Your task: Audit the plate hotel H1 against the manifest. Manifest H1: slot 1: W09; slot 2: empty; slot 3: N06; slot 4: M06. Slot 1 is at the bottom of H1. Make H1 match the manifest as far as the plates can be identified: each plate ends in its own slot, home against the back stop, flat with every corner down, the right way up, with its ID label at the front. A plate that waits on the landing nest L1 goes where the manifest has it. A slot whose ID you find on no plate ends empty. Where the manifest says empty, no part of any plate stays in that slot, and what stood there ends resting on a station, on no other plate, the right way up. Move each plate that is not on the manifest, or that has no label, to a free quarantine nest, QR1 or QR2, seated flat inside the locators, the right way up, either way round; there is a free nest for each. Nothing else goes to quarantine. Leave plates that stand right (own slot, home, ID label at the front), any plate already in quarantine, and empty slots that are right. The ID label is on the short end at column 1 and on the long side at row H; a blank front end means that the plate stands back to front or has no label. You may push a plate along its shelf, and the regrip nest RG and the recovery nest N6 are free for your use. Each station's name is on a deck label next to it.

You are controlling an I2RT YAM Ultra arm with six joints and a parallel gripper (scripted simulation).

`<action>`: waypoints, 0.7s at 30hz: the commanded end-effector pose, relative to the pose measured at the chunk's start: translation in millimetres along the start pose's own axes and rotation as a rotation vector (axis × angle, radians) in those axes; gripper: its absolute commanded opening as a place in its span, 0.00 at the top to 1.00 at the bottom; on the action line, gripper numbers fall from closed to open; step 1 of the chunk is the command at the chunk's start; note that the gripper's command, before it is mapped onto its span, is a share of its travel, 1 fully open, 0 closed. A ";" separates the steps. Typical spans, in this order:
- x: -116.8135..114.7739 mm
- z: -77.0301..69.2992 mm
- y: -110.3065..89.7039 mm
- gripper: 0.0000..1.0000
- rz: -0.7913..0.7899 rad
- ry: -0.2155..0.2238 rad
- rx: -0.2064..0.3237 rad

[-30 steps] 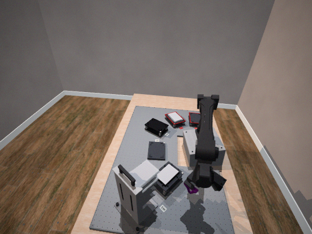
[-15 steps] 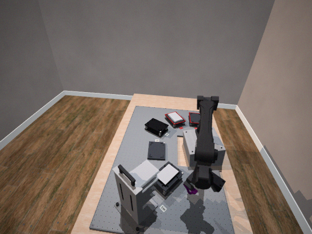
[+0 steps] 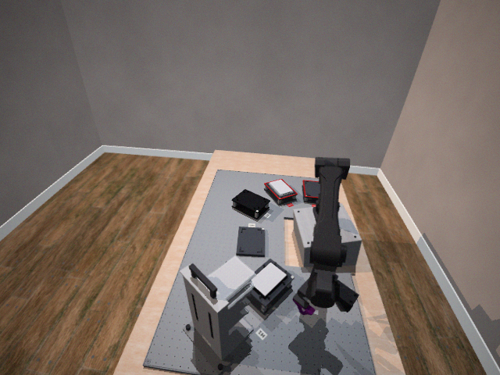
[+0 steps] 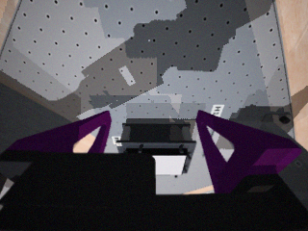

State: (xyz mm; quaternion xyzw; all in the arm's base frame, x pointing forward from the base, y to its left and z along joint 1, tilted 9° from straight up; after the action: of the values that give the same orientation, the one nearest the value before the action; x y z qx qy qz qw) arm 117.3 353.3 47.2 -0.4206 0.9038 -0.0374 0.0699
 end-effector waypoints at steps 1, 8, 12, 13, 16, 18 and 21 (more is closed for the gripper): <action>-5.3 -1.0 3.1 0.00 -0.001 -0.026 -0.017; -5.5 7.3 3.3 0.00 -0.001 -0.026 -0.017; -5.6 12.3 3.3 0.00 -0.001 -0.026 -0.017; -5.6 12.3 3.3 0.00 -0.001 -0.026 -0.017; -5.6 12.3 3.4 0.00 -0.001 -0.026 -0.017; -5.6 12.3 3.4 0.00 -0.001 -0.026 -0.017; -5.6 12.3 3.4 0.00 -0.001 -0.026 -0.017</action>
State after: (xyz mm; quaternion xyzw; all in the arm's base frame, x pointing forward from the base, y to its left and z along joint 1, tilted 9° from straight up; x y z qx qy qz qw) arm 120.7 356.8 30.8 -0.4211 0.9034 -0.0318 0.0749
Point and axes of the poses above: the point where the finger pads meet when closed, its own z axis out along the fingers, its own x axis across the jaws, y = z × x, the point moved 3 cm from there along -z, back along the fingers, and after that the axes turned 4 degrees about -z, right-handed, at the moved point
